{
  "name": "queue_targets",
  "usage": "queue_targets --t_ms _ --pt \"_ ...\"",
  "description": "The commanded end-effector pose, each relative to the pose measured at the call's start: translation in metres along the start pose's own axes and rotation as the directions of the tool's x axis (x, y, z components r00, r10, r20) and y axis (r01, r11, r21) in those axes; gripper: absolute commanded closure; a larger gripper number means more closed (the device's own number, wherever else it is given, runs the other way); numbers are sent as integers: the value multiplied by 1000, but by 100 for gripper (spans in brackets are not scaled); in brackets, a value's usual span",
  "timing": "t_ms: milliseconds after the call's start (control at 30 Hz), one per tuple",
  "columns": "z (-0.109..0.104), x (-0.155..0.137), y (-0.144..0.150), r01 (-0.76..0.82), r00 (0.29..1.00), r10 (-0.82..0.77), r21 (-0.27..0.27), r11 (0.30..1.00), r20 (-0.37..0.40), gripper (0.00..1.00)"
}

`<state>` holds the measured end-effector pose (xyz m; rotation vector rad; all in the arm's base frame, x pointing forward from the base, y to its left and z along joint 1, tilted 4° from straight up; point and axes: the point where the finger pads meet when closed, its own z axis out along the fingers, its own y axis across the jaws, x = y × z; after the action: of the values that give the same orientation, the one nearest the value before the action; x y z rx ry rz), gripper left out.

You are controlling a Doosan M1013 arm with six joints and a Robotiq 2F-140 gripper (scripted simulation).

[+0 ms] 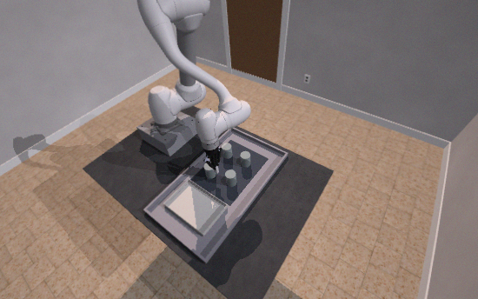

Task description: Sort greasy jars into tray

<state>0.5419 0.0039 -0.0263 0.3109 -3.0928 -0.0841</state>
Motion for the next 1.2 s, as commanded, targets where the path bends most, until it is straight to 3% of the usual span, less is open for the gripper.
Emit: queue_targets --t_ms 0,1167 --pt "0 0 0 0 1000 0 0 1000 0 100" --pt "0 4 0 0 1000 0 0 1000 0 100"
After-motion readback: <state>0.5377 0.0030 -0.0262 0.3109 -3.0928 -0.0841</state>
